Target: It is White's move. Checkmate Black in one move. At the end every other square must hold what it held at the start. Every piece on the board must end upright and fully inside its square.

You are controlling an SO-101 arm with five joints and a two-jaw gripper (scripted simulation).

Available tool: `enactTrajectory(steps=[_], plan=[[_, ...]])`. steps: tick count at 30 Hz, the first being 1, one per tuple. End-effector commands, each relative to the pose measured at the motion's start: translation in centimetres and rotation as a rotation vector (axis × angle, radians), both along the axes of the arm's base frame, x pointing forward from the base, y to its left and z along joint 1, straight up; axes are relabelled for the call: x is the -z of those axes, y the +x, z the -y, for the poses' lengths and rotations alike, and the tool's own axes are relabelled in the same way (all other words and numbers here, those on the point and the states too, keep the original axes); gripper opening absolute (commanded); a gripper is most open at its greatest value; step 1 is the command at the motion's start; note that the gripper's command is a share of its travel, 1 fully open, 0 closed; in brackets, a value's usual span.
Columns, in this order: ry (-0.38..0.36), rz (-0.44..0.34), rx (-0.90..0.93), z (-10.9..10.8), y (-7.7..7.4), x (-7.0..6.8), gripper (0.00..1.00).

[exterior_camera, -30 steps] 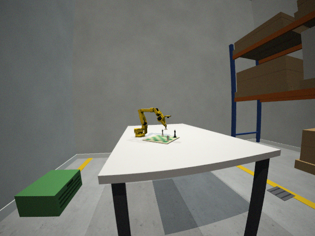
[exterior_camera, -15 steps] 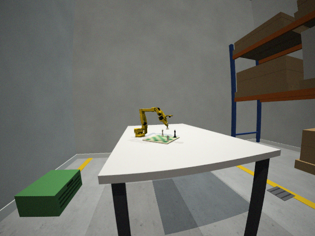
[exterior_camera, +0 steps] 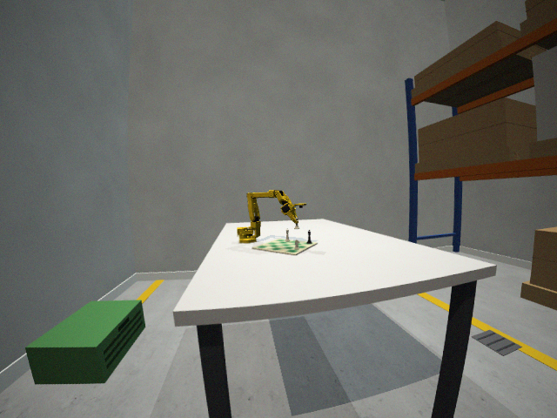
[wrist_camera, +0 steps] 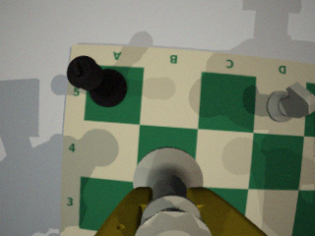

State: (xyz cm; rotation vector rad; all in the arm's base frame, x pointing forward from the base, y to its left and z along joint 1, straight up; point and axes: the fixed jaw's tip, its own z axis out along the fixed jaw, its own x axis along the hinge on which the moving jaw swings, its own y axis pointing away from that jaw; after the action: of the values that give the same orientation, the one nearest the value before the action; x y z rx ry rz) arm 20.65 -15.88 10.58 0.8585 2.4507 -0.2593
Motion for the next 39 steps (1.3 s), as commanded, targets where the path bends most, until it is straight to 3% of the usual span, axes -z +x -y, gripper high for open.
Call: enactTrajectory(steps=[1, 17, 39], plan=[[0.011, -0.011, 0.01, 0.2, -0.2, 0.2, 0.0], [0.011, -0.011, 0.01, 0.2, -0.2, 1.3, 0.0], [0.011, -0.012, 0.01, 0.3, -0.1, 5.2, 0.0]])
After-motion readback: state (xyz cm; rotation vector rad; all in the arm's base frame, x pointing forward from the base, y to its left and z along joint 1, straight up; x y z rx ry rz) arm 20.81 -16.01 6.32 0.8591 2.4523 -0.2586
